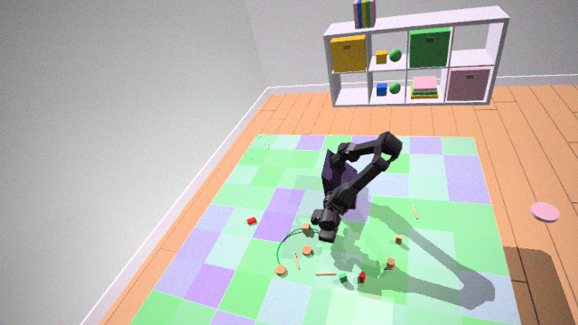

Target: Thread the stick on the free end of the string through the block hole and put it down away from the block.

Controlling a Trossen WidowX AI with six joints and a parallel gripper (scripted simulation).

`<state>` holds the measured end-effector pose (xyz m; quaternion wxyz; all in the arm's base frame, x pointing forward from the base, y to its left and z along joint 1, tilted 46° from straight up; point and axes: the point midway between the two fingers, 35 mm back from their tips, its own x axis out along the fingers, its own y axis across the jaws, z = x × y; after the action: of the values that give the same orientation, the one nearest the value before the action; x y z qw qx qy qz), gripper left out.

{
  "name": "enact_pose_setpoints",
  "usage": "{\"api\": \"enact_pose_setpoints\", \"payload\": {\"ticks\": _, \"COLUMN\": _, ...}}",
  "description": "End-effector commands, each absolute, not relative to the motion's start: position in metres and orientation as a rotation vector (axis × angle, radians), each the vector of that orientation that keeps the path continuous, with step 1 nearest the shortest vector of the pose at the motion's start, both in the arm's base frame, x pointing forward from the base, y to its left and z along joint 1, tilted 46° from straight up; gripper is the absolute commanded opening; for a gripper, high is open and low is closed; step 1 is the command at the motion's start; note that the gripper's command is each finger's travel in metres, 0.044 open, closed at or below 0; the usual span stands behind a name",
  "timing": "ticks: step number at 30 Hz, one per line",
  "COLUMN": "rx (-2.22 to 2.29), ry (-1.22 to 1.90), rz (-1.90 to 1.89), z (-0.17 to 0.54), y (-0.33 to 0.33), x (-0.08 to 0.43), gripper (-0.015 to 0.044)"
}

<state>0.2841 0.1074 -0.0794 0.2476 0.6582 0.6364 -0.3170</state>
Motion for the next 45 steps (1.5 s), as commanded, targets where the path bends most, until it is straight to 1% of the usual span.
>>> {"api": "enact_pose_setpoints", "payload": {"ticks": 1, "rx": 1.794, "ry": 1.735, "rz": -0.864, "z": -0.079, "y": 0.107, "x": 0.284, "gripper": 0.0026}}
{"api": "enact_pose_setpoints", "payload": {"ticks": 8, "rx": 1.793, "ry": 1.732, "rz": -0.865, "z": -0.073, "y": 0.1, "x": 0.286, "gripper": 0.021}}
{"api": "enact_pose_setpoints", "payload": {"ticks": 13, "rx": 1.794, "ry": 1.727, "rz": -0.859, "z": -0.026, "y": 0.051, "x": 0.287, "gripper": 0.021}}
{"api": "enact_pose_setpoints", "payload": {"ticks": 20, "rx": 1.794, "ry": 1.727, "rz": -0.858, "z": -0.024, "y": 0.049, "x": 0.287, "gripper": 0.021}}
{"api": "enact_pose_setpoints", "payload": {"ticks": 26, "rx": 1.807, "ry": 1.718, "rz": -0.857, "z": -0.027, "y": 0.052, "x": 0.289, "gripper": 0.0367}}
{"api": "enact_pose_setpoints", "payload": {"ticks": 29, "rx": 1.803, "ry": 1.72, "rz": -0.858, "z": -0.014, "y": 0.037, "x": 0.289, "gripper": 0.044}}
{"api": "enact_pose_setpoints", "payload": {"ticks": 45, "rx": 1.813, "ry": 1.716, "rz": -0.858, "z": -0.009, "y": 0.033, "x": 0.29, "gripper": 0.044}}
